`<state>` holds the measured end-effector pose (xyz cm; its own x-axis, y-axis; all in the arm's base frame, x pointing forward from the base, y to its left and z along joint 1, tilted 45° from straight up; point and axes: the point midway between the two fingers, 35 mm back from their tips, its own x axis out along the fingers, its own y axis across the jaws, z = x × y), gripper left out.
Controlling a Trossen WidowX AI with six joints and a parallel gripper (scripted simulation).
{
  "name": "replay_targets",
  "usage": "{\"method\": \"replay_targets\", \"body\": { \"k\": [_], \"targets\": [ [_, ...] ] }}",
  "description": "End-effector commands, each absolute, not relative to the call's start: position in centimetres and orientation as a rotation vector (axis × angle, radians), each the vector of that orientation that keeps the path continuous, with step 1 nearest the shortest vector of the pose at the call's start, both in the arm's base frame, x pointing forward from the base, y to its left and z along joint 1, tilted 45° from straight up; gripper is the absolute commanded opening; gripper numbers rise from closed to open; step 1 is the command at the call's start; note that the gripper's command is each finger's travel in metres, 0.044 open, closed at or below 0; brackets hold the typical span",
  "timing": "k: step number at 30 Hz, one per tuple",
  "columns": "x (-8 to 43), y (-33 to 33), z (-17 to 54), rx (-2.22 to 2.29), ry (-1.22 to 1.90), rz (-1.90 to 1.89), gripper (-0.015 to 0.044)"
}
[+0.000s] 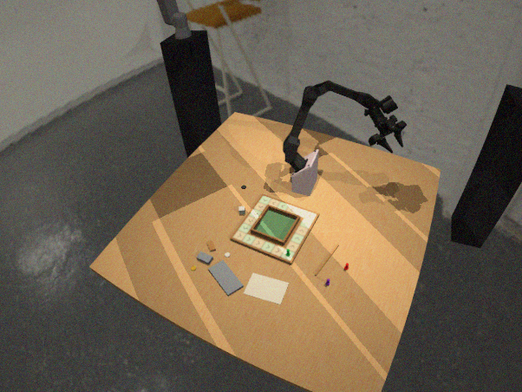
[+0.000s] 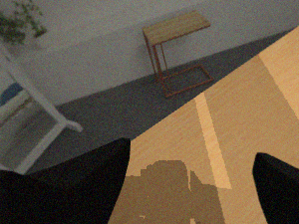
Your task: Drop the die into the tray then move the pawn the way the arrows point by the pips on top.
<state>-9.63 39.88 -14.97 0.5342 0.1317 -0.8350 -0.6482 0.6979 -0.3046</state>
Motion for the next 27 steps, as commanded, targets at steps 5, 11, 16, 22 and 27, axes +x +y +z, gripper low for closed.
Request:
{"method": "replay_targets", "body": {
  "k": [5,11,16,22,27],
  "targets": [
    [4.3,40.3,-9.9,-0.726,0.921,0.371,0.0275],
    [14.7,37.2,-5.9,-0.768,0.959,0.268,0.0275],
    [22.3,32.3,-2.9,-0.805,1.001,0.182,0.0275],
    [29.3,24.0,0.5,-0.849,1.066,0.079,0.0275],
    [32.9,15.8,3.1,-0.883,1.137,-0.006,0.0275]
  ]
}}
